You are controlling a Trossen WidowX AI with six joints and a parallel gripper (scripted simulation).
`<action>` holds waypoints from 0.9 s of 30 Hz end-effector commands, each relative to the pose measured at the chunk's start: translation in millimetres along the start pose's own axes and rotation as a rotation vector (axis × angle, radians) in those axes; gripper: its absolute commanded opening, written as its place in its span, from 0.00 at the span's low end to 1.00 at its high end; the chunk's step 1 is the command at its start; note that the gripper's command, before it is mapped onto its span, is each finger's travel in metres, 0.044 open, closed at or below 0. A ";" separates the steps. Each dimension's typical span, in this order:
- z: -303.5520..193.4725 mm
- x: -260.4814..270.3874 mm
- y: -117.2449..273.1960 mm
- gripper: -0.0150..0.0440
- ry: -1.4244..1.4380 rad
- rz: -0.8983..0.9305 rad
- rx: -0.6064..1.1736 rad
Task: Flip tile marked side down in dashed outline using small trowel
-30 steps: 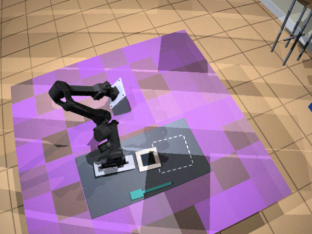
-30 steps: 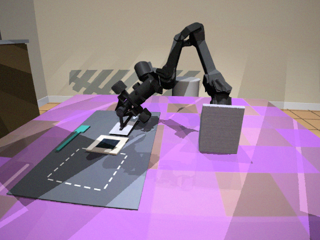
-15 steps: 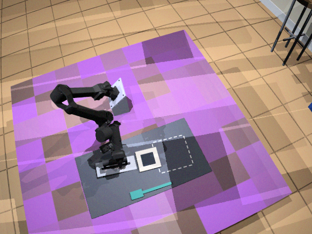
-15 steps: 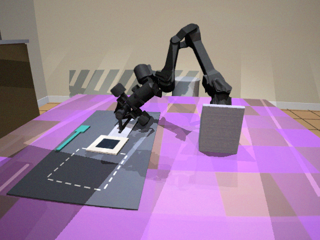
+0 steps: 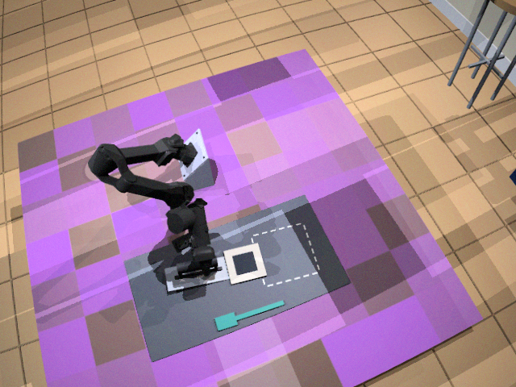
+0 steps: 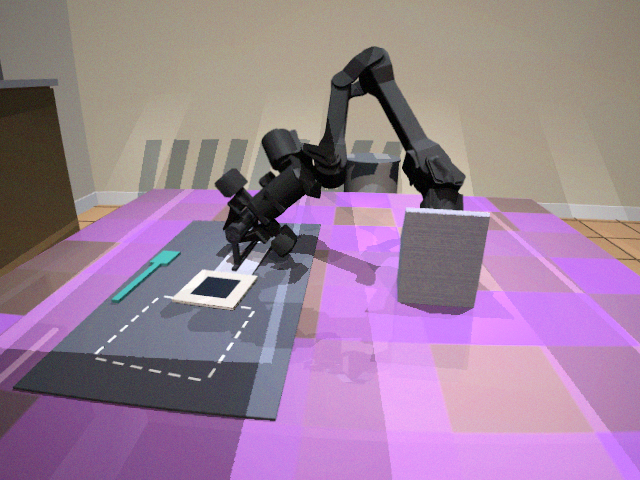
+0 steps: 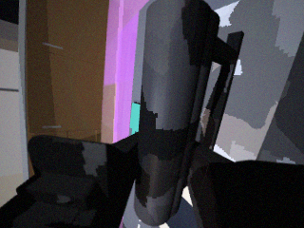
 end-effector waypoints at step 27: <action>-15.9 17.3 12.4 0.25 -0.077 0.027 0.076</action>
Point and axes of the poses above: the point midway between the two fingers, 35 mm back from their tips, its own y axis back along the fingers, its own x axis across the jaws, z = x × y, the point moved 1 cm from there along y, back along the fingers, and after that the axes turned 15 degrees about y, right-handed, at the moved point
